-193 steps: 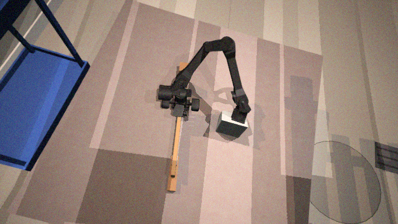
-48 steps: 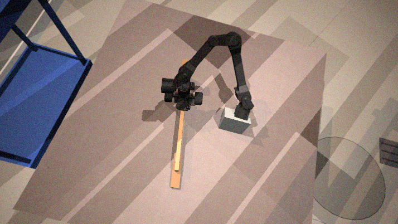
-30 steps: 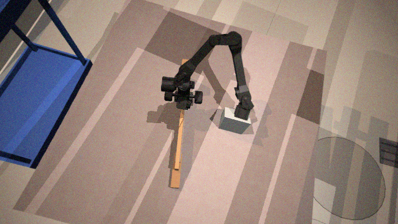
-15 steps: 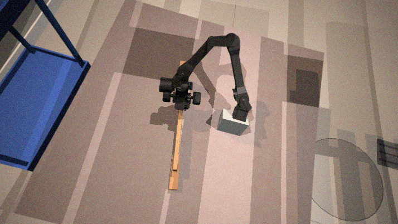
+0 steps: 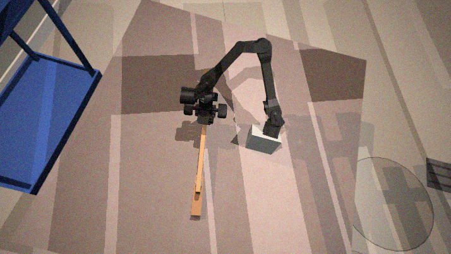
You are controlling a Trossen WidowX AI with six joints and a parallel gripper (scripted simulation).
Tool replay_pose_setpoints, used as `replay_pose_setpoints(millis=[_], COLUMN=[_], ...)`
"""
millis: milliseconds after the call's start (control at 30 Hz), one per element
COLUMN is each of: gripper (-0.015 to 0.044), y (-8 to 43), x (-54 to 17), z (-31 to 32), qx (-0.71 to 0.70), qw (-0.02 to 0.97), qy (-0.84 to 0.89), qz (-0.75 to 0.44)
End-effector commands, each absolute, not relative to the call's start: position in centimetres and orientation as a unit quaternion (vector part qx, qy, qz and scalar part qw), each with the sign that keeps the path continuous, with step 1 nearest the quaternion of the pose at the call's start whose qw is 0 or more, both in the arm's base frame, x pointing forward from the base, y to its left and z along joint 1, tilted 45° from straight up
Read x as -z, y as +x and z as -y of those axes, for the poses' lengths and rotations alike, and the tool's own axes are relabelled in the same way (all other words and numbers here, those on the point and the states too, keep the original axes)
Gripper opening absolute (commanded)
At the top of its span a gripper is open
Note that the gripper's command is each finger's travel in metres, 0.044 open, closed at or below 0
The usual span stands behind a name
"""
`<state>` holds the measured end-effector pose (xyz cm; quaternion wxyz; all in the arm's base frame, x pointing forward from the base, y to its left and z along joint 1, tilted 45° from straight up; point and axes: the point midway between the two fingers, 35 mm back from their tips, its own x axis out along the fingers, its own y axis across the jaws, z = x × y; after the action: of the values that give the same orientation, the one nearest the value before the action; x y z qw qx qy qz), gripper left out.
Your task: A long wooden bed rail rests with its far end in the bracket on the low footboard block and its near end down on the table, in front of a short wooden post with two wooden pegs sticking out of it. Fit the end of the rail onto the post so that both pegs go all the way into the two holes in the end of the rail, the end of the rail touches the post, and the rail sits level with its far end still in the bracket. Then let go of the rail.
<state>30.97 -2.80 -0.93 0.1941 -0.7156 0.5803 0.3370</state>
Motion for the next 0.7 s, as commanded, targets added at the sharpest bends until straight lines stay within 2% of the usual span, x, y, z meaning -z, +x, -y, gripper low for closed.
replay_pose_setpoints(millis=[0, 667], gripper=[0.0, 0.0], y=[31.18, 31.33], x=[0.55, 0.13], z=[2.8, 3.25], qx=[-0.337, -0.336], qw=[0.195, 0.195], qy=[-0.717, -0.717], qz=[-0.578, -0.578])
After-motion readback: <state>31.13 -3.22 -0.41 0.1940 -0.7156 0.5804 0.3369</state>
